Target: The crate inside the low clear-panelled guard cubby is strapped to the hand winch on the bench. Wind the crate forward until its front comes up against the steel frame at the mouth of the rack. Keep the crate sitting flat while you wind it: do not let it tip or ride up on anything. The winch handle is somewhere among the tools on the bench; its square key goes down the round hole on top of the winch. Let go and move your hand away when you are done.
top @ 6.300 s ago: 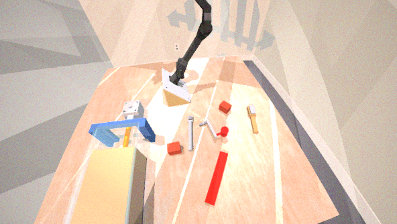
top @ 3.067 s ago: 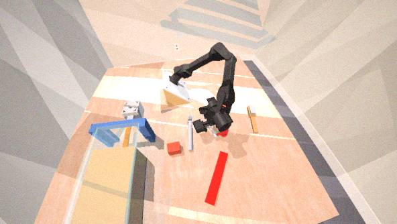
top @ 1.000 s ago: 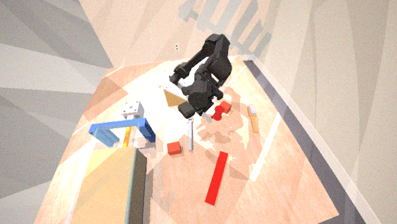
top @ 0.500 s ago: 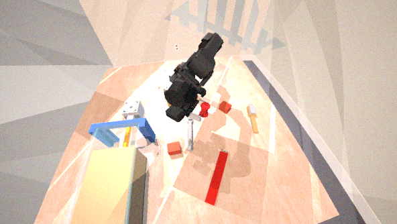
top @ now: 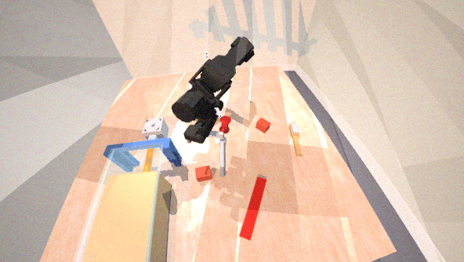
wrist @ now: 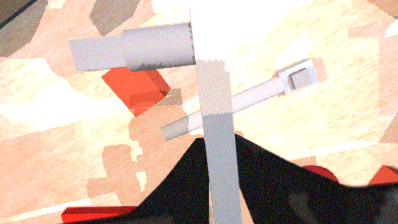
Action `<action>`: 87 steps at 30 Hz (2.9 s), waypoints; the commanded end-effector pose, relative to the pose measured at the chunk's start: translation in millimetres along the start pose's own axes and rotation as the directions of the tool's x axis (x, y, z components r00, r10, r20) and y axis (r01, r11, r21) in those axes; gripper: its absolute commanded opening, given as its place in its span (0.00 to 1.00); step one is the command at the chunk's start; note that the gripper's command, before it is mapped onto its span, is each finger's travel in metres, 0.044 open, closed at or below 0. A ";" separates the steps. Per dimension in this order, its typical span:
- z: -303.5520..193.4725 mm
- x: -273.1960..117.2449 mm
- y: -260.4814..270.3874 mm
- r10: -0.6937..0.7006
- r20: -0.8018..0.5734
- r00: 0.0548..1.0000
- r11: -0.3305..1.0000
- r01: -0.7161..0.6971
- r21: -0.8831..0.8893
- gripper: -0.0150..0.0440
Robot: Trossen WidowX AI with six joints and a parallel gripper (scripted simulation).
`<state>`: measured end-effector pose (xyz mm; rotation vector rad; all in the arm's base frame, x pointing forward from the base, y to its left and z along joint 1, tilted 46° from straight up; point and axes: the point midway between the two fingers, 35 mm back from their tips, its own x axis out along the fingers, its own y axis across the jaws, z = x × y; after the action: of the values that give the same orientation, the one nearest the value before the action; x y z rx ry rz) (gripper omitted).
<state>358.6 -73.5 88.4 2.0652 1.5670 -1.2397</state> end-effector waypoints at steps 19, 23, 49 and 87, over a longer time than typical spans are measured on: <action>84.6 -3.1 13.1 0.012 0.030 0.999 0.857 0.005 -0.516 0.25; 99.5 -2.5 12.3 0.006 0.031 0.999 0.803 0.014 -0.596 0.25; 171.6 1.9 3.5 -0.018 0.029 0.999 0.395 0.034 -0.918 0.25; 224.5 25.2 -15.7 -0.090 0.125 0.988 -0.010 0.125 -0.992 0.25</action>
<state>240.2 -195.2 -63.3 0.8946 1.7100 0.1923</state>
